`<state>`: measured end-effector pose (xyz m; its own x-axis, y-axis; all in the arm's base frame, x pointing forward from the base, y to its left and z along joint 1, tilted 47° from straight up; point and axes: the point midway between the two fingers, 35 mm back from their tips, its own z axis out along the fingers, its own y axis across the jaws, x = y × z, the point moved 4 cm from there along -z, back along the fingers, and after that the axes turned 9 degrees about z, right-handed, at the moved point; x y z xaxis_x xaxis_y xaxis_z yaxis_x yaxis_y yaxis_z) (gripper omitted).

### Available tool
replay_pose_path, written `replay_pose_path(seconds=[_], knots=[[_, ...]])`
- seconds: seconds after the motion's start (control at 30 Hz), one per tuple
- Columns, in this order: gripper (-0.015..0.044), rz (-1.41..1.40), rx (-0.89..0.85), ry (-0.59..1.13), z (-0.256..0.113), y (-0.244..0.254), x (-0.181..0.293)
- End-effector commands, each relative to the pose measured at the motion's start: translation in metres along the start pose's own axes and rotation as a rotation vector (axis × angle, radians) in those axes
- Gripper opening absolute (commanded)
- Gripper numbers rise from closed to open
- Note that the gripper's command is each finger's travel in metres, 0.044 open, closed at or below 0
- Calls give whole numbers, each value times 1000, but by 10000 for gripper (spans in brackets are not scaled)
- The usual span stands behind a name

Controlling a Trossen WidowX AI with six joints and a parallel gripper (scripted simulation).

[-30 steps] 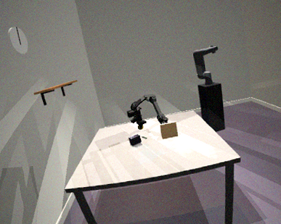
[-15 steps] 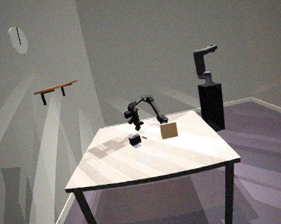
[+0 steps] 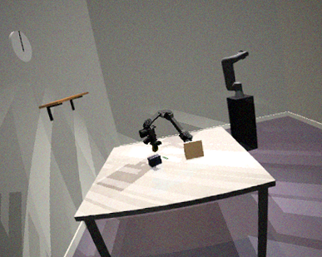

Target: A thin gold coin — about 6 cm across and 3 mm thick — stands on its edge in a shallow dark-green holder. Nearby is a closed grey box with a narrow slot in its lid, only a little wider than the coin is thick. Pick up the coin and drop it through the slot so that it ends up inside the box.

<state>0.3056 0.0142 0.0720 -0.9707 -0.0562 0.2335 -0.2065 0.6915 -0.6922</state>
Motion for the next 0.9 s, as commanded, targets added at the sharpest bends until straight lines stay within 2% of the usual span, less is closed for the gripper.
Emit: replay_pose_path(seconds=[0.0,0.43,0.87], knots=[[0,9,-6,-3,0,5,-8],[0,10,-6,-4,3,24,-34],[0,2,-1,-2,3,22,-31]])
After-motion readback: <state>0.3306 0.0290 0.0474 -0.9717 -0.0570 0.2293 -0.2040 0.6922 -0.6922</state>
